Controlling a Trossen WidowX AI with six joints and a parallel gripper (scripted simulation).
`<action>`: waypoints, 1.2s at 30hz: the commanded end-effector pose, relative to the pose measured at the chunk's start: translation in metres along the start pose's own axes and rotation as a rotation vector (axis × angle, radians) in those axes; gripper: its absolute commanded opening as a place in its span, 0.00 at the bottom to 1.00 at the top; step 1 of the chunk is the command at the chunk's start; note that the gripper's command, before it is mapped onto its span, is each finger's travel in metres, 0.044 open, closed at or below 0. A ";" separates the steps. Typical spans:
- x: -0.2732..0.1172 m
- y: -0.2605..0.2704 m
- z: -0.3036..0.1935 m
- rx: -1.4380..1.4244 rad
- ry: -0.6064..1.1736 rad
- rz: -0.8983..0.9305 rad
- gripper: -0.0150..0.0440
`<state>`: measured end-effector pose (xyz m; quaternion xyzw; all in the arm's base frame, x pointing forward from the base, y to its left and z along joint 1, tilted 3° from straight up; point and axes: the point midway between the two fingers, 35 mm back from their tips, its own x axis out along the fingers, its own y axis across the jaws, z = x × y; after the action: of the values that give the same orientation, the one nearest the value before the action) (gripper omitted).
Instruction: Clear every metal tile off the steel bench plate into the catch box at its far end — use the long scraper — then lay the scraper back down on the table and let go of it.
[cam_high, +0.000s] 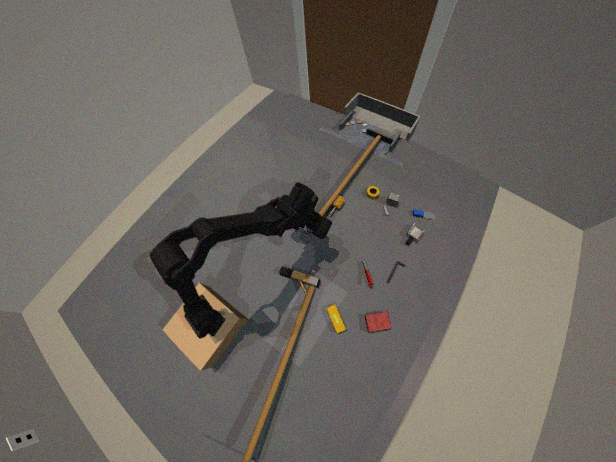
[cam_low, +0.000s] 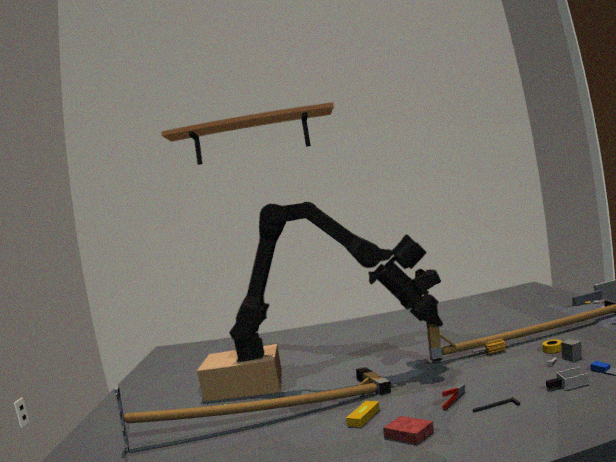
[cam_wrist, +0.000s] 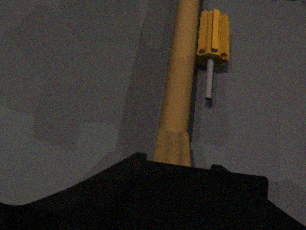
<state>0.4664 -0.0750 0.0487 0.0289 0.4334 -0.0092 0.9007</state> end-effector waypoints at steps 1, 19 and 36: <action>-0.007 -0.001 0.001 -0.003 -0.016 -0.002 0.25; -0.024 -0.003 -0.020 -0.002 -0.017 -0.003 0.25; -0.040 -0.003 -0.042 -0.002 -0.017 -0.003 0.25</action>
<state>0.4109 -0.0762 0.0495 0.0299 0.4316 -0.0119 0.9015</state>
